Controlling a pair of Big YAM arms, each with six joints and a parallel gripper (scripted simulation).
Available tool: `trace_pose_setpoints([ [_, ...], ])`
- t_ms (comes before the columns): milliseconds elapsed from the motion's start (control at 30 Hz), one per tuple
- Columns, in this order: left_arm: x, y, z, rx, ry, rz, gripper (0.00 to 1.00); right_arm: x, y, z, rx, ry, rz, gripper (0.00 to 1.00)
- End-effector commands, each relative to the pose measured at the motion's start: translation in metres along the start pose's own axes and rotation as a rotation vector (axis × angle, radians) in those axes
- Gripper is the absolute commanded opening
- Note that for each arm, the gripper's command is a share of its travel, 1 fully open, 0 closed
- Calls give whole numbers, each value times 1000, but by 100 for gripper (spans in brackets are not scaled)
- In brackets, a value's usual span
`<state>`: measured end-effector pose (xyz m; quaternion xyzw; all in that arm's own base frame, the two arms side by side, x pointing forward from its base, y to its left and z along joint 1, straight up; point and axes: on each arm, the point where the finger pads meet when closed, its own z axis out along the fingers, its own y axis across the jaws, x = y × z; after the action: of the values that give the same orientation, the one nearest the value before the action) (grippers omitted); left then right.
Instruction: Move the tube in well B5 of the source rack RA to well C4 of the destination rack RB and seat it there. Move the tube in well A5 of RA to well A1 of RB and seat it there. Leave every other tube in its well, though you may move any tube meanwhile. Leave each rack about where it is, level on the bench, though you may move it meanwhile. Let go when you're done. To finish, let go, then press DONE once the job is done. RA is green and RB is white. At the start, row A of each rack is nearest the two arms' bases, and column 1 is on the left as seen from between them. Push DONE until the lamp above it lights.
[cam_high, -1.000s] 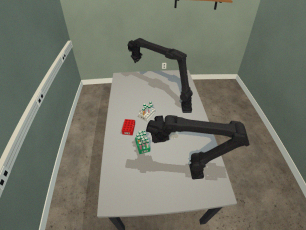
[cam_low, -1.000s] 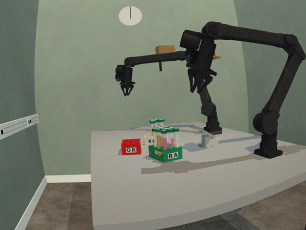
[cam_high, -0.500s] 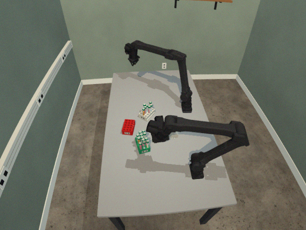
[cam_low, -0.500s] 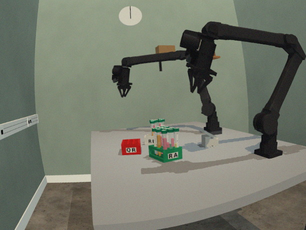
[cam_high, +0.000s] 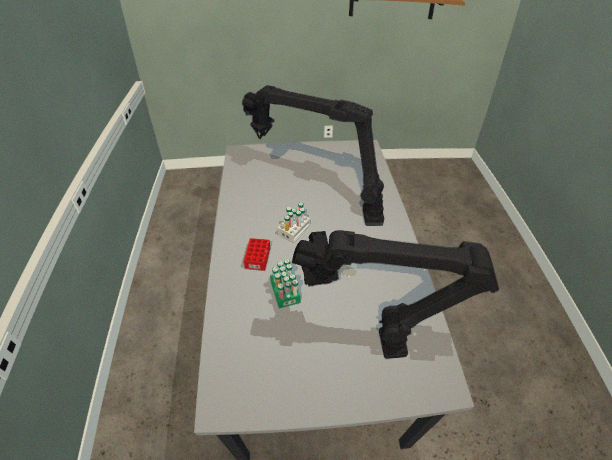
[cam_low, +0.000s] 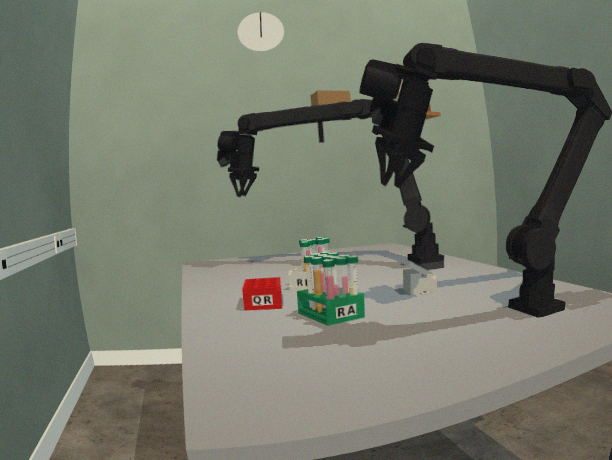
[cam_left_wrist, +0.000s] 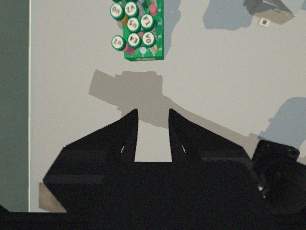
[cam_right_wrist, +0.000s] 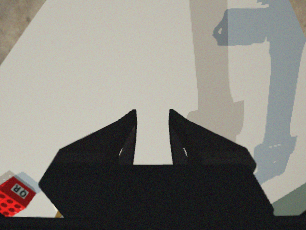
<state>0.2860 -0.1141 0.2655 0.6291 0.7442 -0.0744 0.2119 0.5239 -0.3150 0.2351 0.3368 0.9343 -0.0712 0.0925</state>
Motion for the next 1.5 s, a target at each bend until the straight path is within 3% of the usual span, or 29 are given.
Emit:
trace_pose_setpoints([
  [0, -9, 9, -12, -32, -15, 12, 30, -14, 21, -52, -40, -90, -19, 30],
  [33, -9, 9, -12, -32, -15, 12, 30, -12, 26, -52, -48, -84, -52, 30],
  [100, -9, 9, -12, -32, -15, 12, 30, 10, 34, -28, -34, -23, -37, 30],
  [300, -9, 9, -12, -32, -15, 12, 30, 12, 53, -29, -38, -47, -34, 30],
  [333, -9, 9, -12, -32, -15, 12, 30, -6, 60, -54, -54, -110, -26, 30],
  [367, -9, 9, -12, -32, -15, 12, 30, 4, 64, -43, -48, -84, -29, 30],
  [433, -9, 9, -12, -32, -15, 12, 30, 7, 73, -53, -75, -67, -98, 30],
  [500, -9, 9, -12, -32, -15, 12, 30, 31, 79, -29, -57, -6, -83, 30],
  [700, -9, 9, -12, -32, -15, 12, 30, 38, 107, -31, -63, -32, -79, 30],
  [867, -9, 9, -12, -32, -15, 12, 30, 32, 115, -43, -74, -61, -75, 30],
  [933, -9, 9, -12, -32, -15, 12, 30, 34, 124, -55, -100, -47, -144, 30],
  [1000, -9, 9, -12, -32, -15, 12, 30, 59, 128, -32, -78, 12, -129, 30],
  [1200, -9, 9, -12, -32, -15, 12, 30, 68, 156, -34, -86, -14, -125, 30],
  [1267, -9, 9, -12, -32, -15, 12, 30, 56, 162, -51, -103, -55, -120, 30],
  [1333, -9, 9, -12, -32, -15, 12, 30, 64, 169, -58, -122, -27, -191, 30],
  [1467, -9, 9, -12, -32, -15, 12, 30, 87, 172, -35, -97, 25, -175, 30],
])
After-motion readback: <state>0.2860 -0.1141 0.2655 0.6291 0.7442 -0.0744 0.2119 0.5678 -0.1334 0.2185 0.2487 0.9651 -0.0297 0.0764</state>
